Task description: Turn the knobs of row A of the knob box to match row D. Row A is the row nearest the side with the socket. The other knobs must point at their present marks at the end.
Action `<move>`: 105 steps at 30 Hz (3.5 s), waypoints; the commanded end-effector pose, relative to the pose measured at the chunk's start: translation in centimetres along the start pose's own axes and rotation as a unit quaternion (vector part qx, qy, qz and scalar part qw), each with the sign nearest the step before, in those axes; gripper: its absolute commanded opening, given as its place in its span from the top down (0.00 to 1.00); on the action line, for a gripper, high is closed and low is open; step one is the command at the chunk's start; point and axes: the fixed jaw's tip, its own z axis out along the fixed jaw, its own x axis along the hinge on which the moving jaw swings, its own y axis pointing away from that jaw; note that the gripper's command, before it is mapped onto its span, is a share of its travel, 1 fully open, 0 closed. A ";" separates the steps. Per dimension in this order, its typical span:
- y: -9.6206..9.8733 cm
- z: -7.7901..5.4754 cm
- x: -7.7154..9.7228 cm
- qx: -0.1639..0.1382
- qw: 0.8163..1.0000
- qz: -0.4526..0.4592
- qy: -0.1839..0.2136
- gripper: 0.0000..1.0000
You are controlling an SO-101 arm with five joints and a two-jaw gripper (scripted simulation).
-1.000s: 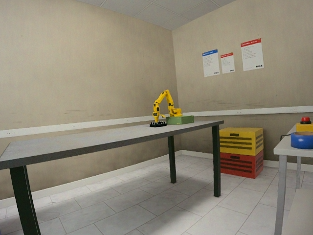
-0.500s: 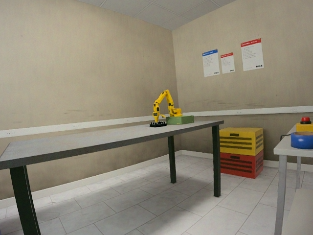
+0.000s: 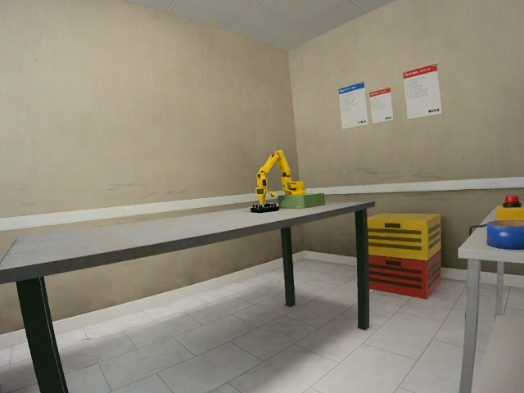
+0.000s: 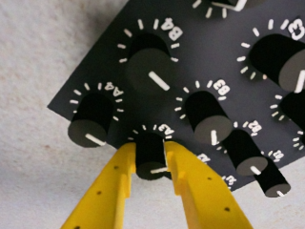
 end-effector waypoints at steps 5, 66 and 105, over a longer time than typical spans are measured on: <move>0.2 0.2 -0.3 -0.008 1.000 -0.006 -0.006 0.99; 0.3 -2.8 -0.2 -0.008 1.000 -0.006 -0.006 0.92; 1.0 -3.9 -0.9 -0.008 1.000 -0.006 -0.006 0.92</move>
